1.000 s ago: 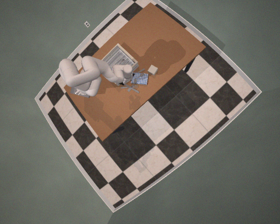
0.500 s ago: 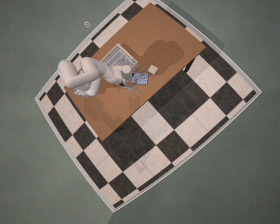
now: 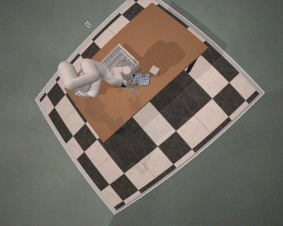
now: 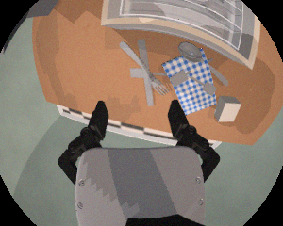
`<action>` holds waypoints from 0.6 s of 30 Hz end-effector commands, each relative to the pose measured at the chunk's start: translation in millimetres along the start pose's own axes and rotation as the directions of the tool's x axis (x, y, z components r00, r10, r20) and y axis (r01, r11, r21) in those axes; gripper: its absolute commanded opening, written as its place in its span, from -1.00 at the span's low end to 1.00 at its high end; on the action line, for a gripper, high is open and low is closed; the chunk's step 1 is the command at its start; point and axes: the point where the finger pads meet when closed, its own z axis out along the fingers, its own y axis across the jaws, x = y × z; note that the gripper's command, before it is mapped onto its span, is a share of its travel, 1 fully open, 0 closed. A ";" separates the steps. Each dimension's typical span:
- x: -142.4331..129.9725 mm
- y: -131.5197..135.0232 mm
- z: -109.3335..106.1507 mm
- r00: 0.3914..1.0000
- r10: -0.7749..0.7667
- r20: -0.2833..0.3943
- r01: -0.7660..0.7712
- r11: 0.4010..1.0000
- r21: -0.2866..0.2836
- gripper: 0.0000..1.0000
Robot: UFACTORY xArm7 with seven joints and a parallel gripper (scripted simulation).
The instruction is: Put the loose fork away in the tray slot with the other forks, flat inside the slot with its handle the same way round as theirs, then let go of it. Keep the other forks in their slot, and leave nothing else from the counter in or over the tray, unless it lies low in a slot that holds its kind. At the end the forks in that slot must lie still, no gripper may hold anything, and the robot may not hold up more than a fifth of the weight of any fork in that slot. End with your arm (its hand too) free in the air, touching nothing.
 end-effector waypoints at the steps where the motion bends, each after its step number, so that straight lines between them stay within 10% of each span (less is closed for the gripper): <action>1: -0.4 -1.4 0.5 0.998 -0.060 0.015 0.060 0.998 -0.016 1.00; 18: -0.6 -3.4 1.5 0.991 -0.127 0.034 0.128 0.991 -0.029 1.00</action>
